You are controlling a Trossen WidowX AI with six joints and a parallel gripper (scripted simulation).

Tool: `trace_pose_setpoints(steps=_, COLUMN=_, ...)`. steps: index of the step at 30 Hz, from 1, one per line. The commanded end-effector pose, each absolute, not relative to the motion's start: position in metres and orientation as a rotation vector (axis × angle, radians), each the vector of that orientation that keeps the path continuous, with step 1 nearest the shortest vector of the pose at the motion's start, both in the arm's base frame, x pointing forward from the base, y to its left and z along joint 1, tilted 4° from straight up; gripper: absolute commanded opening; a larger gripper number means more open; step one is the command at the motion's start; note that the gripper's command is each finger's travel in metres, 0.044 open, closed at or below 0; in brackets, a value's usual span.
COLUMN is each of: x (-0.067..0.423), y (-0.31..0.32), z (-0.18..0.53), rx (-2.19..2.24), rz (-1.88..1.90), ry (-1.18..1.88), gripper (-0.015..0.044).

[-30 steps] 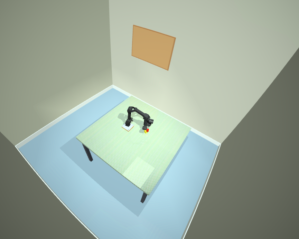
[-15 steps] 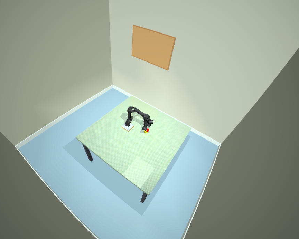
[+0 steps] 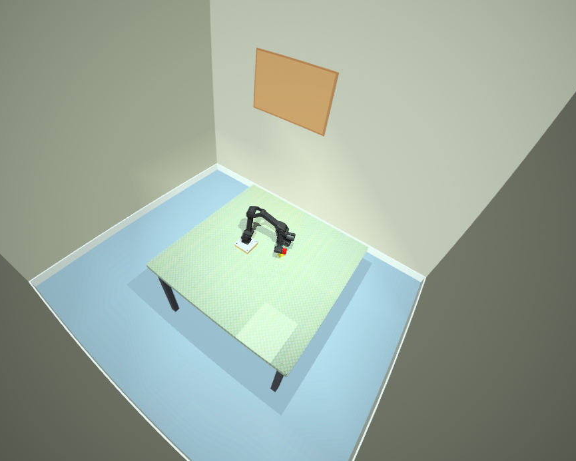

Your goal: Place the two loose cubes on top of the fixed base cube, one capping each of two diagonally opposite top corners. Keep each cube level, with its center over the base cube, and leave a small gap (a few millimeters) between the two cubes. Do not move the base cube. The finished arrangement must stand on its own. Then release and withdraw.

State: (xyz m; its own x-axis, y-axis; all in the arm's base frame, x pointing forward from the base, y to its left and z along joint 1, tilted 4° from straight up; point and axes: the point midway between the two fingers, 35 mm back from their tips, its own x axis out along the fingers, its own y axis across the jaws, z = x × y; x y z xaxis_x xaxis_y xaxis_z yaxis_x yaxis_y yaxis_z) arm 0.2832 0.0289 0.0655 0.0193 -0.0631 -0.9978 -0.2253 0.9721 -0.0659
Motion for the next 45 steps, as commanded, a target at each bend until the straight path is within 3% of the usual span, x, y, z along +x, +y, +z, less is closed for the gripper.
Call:
trace_pose_setpoints(steps=1, x=0.283, y=0.028, z=0.064, rx=-0.237, rz=0.13, ry=1.551, gripper=0.0105)
trace_pose_setpoints(steps=21, x=0.283, y=0.028, z=0.062, rx=-0.24, rz=0.133, ry=1.551, gripper=0.0105)
trace_pose_setpoints(steps=25, x=0.283, y=0.028, z=0.062, rx=-0.24, rz=0.133, ry=1.551, gripper=0.0205)
trace_pose_setpoints(steps=45, x=0.282, y=0.031, z=0.089, rx=-0.232, rz=0.131, ry=1.552, gripper=0.0205)
